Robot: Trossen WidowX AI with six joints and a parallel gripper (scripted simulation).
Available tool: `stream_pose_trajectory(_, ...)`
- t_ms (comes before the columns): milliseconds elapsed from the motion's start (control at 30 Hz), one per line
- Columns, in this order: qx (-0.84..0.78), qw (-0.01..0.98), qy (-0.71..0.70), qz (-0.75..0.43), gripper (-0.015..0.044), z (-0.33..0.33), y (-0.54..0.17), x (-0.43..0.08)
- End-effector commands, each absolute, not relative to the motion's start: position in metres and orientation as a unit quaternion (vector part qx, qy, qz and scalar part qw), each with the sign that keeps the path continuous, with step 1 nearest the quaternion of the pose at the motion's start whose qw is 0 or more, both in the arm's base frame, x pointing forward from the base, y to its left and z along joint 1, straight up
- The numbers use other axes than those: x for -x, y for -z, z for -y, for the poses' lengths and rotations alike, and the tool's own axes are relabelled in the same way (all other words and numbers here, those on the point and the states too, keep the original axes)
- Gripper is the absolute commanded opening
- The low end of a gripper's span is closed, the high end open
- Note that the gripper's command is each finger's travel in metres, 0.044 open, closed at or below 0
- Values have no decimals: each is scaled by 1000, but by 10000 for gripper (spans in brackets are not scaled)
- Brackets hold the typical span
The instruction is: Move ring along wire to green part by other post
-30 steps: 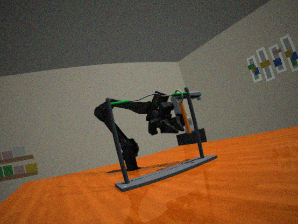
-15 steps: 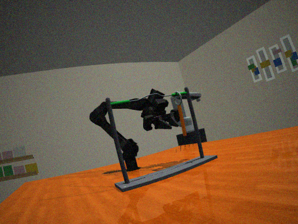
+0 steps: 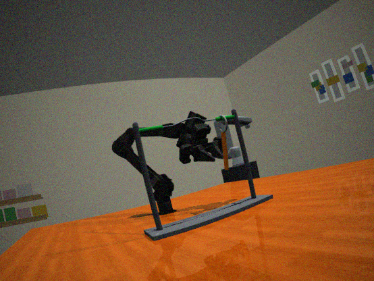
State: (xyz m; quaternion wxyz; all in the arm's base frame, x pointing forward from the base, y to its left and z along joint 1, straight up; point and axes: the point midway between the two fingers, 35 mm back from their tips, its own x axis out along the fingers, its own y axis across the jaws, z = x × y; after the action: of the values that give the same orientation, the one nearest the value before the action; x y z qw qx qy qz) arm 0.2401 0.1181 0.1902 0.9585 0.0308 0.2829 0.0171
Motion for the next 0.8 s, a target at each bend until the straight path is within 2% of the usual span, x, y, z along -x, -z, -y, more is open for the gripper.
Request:
stream_pose_trajectory(0, -32, 958, -15, -283, 160, -117, -190, -240)
stream_pose_trajectory(67, -32, 958, -15, -283, 160, -117, -190, -240)
stream_pose_trajectory(300, -30, 958, -17, -284, 344, -115, -216, -200)
stream_pose_trajectory(433, -30, 958, -17, -283, 440, -115, -217, -198)
stream_pose_trajectory(767, -30, 958, -17, -283, 440, -115, -217, -198)
